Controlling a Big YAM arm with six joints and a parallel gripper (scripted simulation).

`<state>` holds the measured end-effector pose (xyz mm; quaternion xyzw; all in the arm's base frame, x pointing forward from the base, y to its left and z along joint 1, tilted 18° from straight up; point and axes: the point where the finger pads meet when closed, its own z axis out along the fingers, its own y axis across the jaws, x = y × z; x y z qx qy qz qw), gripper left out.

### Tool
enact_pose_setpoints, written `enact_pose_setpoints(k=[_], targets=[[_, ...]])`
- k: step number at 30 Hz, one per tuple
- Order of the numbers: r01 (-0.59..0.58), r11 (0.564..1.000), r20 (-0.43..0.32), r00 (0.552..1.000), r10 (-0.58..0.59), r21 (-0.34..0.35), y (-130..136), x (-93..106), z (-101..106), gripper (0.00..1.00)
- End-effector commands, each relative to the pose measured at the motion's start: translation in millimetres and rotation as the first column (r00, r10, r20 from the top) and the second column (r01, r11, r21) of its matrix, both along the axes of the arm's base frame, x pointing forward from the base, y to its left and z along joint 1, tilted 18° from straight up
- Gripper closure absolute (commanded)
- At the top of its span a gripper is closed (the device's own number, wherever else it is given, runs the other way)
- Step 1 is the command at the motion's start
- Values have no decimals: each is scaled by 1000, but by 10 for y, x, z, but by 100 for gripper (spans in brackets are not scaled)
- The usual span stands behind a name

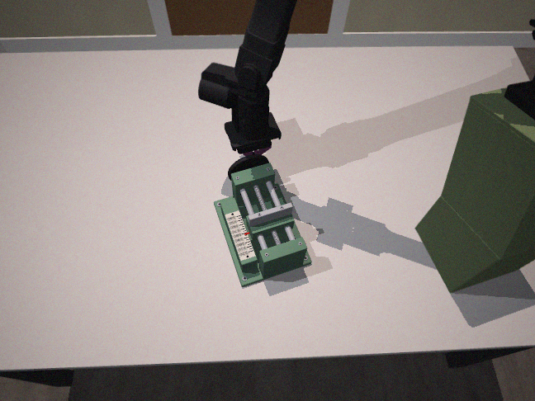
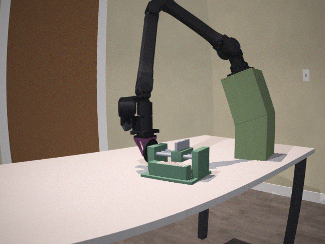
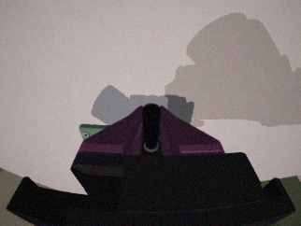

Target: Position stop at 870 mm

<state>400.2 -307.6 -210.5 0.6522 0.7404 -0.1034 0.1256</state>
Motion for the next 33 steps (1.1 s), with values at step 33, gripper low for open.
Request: enact_pose_setpoints(k=[33], targets=[[3,1000,2,1000,-3,-15,122,4,523,94]])
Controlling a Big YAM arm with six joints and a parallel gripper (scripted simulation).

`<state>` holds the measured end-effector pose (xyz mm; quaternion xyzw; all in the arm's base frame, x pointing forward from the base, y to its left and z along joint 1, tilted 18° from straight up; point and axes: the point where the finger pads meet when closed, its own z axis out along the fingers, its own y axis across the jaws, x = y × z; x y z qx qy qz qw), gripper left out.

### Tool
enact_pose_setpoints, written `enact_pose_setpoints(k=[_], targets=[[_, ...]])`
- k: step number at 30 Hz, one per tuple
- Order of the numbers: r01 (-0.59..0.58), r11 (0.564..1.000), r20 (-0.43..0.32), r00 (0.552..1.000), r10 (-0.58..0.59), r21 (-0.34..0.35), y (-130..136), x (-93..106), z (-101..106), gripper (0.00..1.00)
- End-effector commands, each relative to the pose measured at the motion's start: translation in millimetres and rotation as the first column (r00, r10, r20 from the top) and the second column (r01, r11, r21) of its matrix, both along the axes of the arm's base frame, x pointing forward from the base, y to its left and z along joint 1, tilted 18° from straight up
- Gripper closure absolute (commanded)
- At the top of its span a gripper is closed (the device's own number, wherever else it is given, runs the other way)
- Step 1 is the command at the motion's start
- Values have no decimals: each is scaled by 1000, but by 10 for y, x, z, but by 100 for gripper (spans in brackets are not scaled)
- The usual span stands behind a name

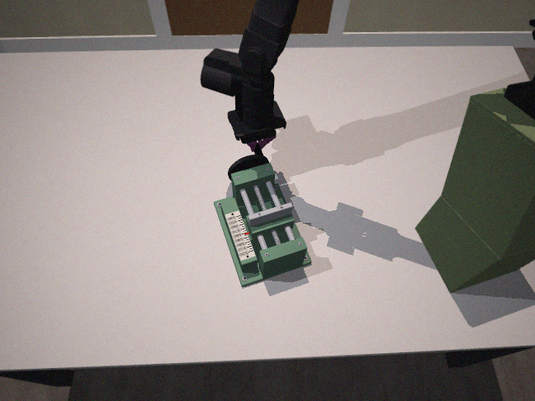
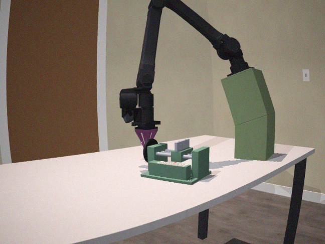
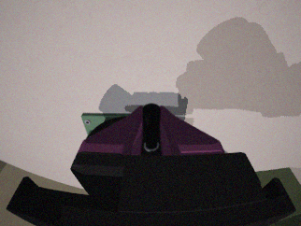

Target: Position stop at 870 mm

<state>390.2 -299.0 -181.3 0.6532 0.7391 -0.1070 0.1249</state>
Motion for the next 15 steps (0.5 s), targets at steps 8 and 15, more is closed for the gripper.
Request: enact_pose_setpoints(k=[8,15], targets=[[4,1000,9,1000,-4,-11,26,135,285,94],[-1,1000,23,1000,2,-20,32,281,365,94]])
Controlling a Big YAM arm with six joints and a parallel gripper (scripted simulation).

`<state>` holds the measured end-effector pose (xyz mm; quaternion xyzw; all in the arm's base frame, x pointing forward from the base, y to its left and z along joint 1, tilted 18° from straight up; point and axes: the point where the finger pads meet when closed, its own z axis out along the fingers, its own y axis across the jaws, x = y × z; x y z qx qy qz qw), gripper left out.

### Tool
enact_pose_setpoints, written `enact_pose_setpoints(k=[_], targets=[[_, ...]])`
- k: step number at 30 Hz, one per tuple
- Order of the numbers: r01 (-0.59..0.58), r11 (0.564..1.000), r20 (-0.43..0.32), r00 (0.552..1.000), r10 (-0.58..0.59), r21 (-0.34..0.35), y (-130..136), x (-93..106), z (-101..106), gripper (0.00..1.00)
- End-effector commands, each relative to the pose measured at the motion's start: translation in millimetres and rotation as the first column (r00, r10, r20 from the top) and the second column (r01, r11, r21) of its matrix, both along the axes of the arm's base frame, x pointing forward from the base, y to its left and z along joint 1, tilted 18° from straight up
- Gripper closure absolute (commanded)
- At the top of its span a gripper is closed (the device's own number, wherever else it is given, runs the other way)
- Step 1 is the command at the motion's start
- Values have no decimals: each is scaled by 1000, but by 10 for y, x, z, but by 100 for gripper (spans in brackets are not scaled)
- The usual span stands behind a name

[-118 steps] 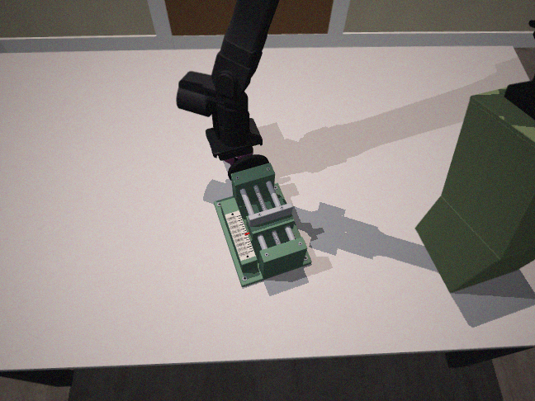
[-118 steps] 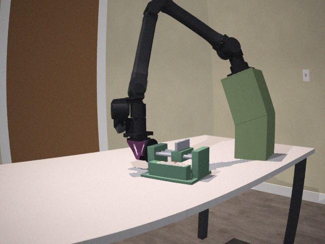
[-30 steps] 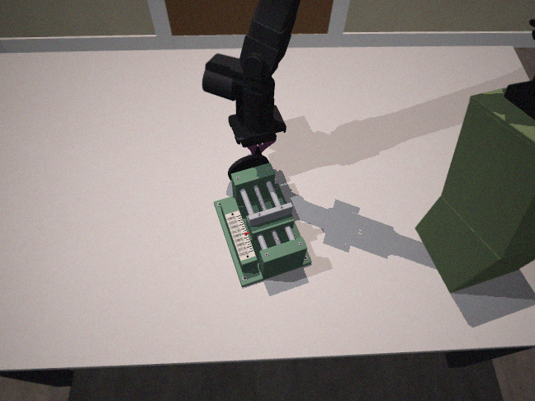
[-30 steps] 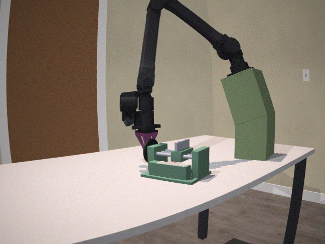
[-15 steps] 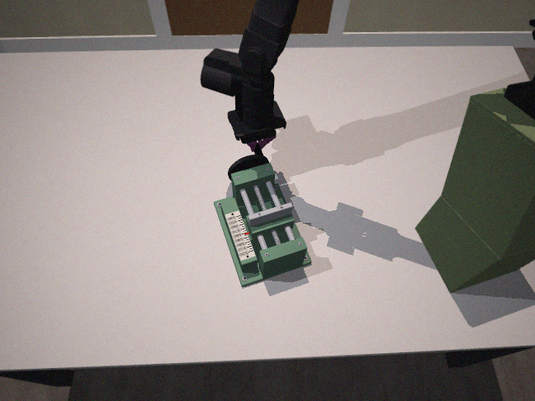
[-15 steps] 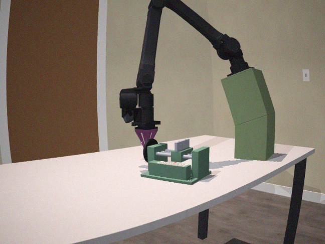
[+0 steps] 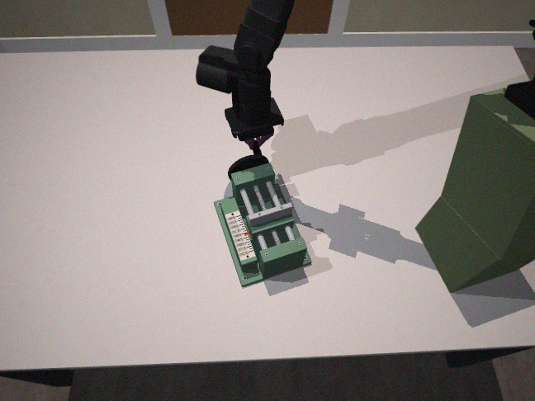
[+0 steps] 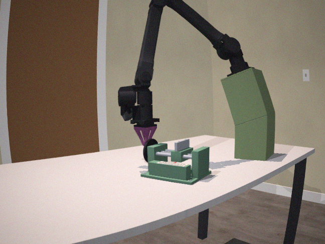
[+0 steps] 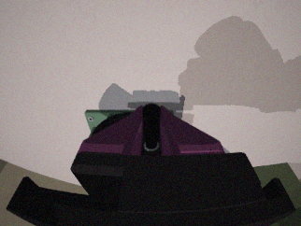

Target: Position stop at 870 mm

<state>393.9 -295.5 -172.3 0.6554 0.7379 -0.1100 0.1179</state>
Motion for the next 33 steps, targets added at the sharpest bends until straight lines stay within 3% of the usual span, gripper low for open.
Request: enact_pose_setpoints(k=[1,33], targets=[[-8,1000,37,999,9,-24,5,260,288,94],[-10,1000,43,999,10,-21,69,457,399,94]])
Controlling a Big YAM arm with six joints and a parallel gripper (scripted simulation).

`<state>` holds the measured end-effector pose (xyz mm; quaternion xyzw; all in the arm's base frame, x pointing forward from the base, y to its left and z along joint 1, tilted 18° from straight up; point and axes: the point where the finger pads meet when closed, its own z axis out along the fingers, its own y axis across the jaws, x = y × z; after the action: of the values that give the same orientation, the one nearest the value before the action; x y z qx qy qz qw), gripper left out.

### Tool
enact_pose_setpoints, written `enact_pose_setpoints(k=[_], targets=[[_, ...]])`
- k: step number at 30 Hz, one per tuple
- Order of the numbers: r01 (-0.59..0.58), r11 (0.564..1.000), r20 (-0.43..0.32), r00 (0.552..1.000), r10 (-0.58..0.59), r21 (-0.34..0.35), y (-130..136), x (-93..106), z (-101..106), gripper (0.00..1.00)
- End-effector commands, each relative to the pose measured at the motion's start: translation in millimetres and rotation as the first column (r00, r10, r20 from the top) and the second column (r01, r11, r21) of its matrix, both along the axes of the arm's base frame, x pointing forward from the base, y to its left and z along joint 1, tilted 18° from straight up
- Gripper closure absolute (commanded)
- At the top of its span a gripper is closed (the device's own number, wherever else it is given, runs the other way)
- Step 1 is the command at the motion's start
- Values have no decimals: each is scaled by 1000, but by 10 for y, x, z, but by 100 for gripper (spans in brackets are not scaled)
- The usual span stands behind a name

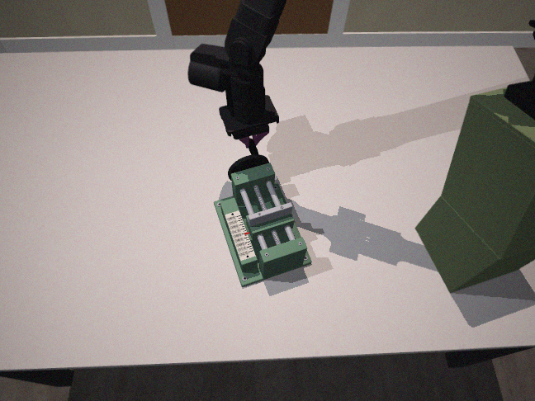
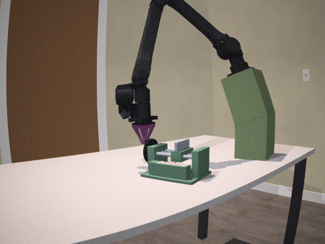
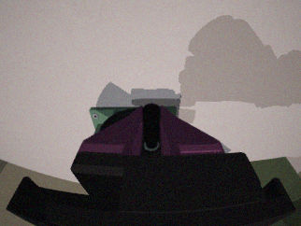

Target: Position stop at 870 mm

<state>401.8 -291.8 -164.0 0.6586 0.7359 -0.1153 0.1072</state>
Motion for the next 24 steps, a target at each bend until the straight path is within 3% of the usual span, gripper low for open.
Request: enact_pose_setpoints(k=[1,18,21,24], targets=[[-20,999,65,998,22,-28,37,395,325,94],[-21,999,67,997,22,-27,65,533,359,94],[-21,1000,35,999,22,-10,113,494,163,94],[-21,1000,36,999,22,-10,116,520,143,94]])
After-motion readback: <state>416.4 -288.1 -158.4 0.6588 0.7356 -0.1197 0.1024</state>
